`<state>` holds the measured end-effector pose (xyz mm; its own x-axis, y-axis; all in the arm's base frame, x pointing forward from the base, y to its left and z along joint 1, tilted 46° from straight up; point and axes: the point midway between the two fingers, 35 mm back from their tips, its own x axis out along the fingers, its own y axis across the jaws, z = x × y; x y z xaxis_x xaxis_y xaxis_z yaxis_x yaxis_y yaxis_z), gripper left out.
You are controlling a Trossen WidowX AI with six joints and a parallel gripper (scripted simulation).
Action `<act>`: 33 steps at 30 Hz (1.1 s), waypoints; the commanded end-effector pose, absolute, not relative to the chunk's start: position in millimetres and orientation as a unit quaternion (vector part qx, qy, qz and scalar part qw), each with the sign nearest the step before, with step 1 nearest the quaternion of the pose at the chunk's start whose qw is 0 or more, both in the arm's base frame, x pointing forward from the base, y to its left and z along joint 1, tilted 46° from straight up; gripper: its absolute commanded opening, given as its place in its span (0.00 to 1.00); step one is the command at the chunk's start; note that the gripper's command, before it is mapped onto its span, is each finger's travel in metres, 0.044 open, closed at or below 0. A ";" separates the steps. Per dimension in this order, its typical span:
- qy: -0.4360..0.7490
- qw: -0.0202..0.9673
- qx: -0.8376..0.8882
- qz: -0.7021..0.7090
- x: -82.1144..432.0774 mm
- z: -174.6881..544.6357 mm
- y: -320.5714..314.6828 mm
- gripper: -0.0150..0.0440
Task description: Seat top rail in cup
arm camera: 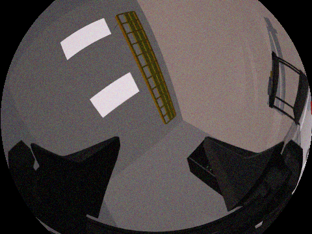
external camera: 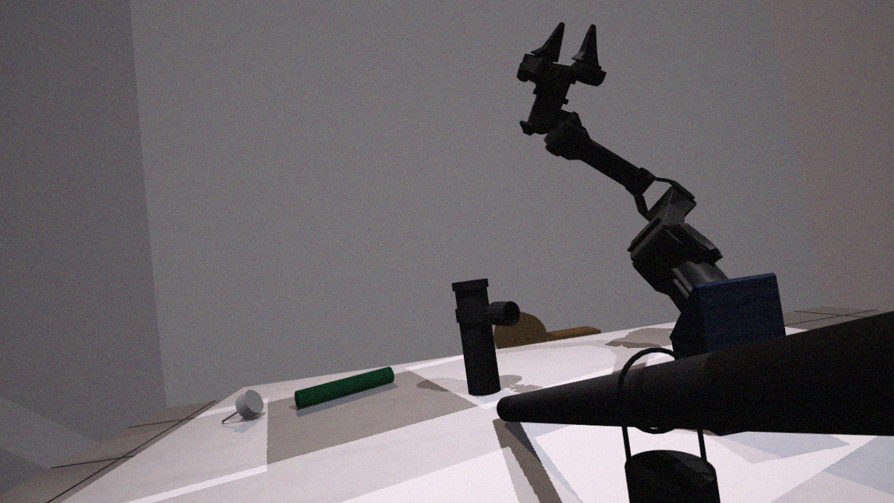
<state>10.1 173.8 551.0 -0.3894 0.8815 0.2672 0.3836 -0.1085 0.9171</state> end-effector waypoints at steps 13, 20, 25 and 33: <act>0.518 0.244 0.708 0.414 161.9 505.2 241.4 1.00; 0.458 0.375 0.759 0.271 236.7 418.0 268.4 1.00; 0.433 0.497 0.737 0.150 271.0 339.4 269.8 1.00; 0.422 0.707 0.566 -0.040 286.4 212.9 235.3 1.00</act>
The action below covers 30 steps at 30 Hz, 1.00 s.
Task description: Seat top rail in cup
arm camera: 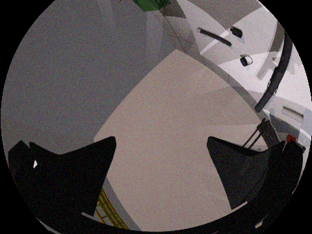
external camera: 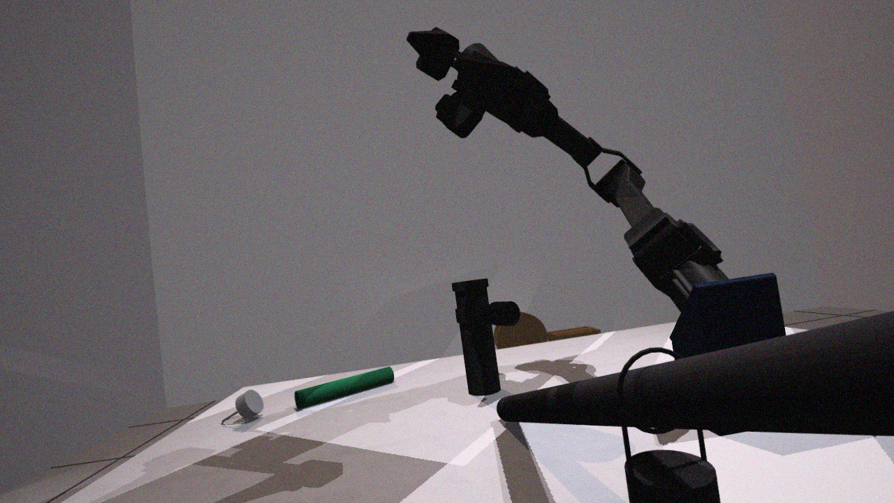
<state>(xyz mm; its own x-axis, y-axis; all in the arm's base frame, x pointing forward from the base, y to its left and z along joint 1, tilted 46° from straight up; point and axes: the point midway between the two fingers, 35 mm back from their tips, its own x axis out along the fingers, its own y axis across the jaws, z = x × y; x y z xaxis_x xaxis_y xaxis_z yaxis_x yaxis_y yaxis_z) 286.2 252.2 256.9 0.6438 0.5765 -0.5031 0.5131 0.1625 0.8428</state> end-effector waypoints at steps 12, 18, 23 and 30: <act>0.442 0.865 -0.064 -0.228 244.8 110.4 113.2 1.00; 0.434 0.812 -0.307 -0.239 235.2 116.2 79.9 1.00; 0.434 0.812 -0.307 -0.239 235.2 116.2 79.9 1.00; 0.463 0.789 -0.342 -0.214 237.2 120.8 71.6 1.00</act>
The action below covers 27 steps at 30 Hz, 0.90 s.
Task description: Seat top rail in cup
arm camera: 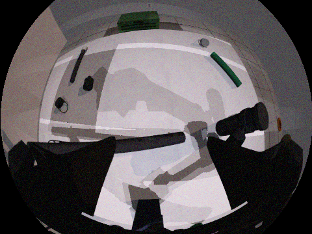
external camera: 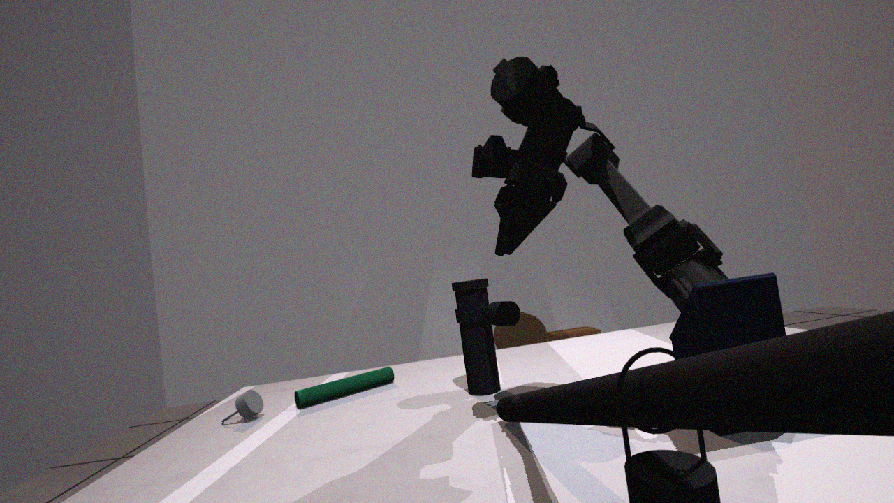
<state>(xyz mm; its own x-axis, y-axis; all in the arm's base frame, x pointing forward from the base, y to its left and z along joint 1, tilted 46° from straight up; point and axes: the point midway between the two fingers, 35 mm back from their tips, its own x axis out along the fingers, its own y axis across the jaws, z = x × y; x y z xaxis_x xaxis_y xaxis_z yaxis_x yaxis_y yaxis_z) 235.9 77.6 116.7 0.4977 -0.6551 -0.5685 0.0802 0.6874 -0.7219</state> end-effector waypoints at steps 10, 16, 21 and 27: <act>0.563 0.652 -0.508 -0.019 241.3 149.9 24.8 1.00; 0.563 0.555 -0.601 0.120 237.0 170.4 -4.5 1.00; 0.536 0.492 -0.654 0.206 229.3 188.4 -27.2 1.00; 0.497 0.443 -0.698 0.264 217.5 208.2 -48.5 1.00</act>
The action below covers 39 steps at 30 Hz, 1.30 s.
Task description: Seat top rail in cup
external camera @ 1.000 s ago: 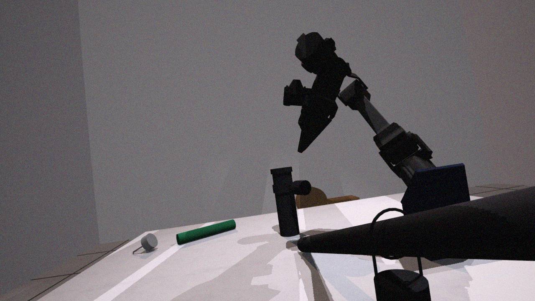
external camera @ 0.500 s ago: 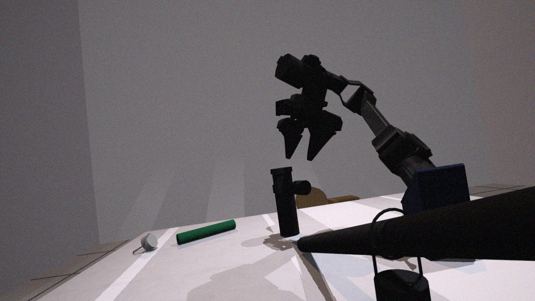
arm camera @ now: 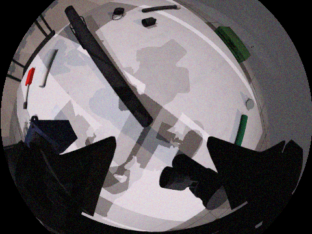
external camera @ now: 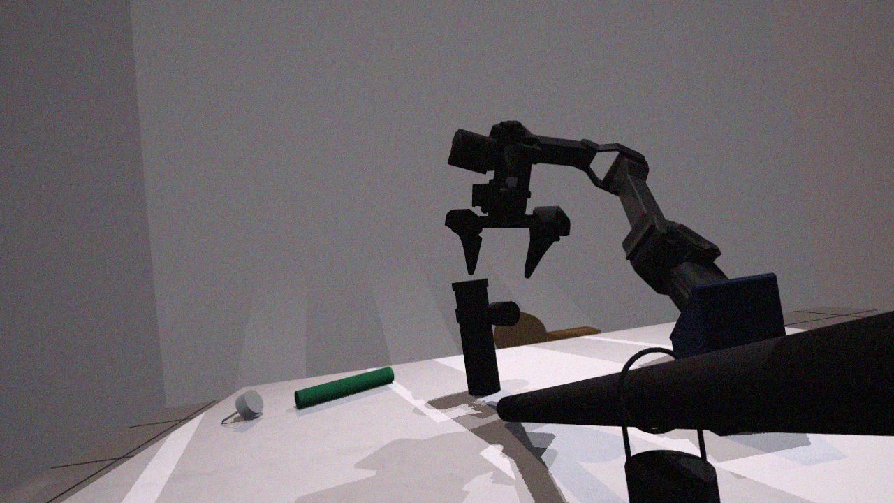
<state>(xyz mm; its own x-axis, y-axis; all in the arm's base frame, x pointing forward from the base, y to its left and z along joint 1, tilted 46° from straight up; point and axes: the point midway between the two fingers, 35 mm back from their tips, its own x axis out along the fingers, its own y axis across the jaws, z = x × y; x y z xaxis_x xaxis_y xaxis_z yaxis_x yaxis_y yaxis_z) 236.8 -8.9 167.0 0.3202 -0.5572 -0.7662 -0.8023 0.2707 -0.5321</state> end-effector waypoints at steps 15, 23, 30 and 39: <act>0.359 0.201 -0.822 0.393 194.1 237.5 -73.5 1.00; 0.349 0.181 -0.827 0.401 193.7 238.0 -73.9 1.00; 0.349 0.181 -0.827 0.401 193.7 238.0 -73.9 1.00; 0.349 0.181 -0.828 0.401 194.6 217.6 -95.3 1.00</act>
<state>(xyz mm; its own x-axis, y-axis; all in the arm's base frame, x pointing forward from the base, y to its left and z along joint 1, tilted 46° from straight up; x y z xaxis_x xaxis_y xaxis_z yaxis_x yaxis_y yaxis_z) 195.8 -86.2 227.6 0.4346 -0.4342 -0.7890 -0.7256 -0.6878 -0.0212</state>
